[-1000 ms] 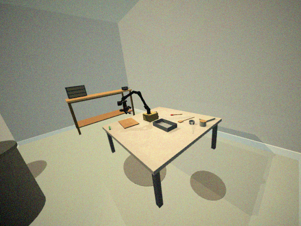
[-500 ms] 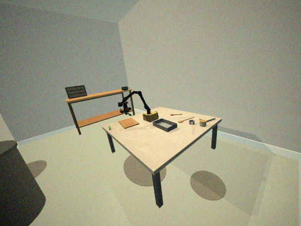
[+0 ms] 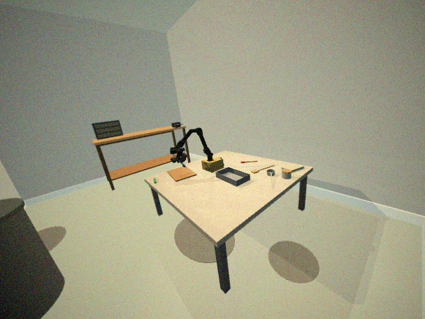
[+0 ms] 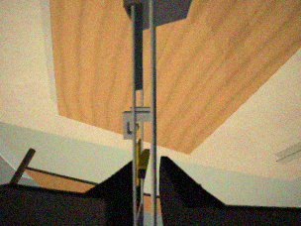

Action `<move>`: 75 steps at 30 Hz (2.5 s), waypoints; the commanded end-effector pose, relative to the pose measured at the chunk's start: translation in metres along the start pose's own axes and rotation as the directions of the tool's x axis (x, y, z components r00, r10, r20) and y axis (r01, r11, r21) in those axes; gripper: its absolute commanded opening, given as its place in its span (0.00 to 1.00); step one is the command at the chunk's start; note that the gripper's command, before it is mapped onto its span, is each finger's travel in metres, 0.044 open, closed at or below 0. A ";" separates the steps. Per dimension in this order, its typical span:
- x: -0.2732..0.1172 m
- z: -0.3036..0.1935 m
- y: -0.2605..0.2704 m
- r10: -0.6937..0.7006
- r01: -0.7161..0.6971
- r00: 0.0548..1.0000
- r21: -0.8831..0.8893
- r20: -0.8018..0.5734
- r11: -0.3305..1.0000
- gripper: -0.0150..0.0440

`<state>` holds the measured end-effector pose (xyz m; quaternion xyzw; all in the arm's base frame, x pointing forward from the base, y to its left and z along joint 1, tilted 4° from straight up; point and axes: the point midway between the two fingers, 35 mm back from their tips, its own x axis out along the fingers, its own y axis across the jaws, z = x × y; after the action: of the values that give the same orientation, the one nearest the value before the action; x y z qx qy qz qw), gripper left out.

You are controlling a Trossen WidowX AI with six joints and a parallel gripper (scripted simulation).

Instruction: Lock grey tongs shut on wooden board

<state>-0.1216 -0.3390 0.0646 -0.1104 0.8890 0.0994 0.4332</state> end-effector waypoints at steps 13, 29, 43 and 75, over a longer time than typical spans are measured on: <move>-0.019 0.009 0.007 -0.027 0.048 0.935 0.052 -0.354 0.997 0.00; -0.019 0.009 0.007 -0.027 0.048 0.935 0.052 -0.354 0.997 0.00; -0.019 0.009 0.007 -0.027 0.048 0.935 0.052 -0.354 0.997 0.00; -0.003 -0.013 0.004 -0.013 0.014 0.947 0.000 0.322 1.000 0.00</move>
<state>-0.1283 -0.3358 0.0688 -0.0975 0.8230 0.1190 0.5468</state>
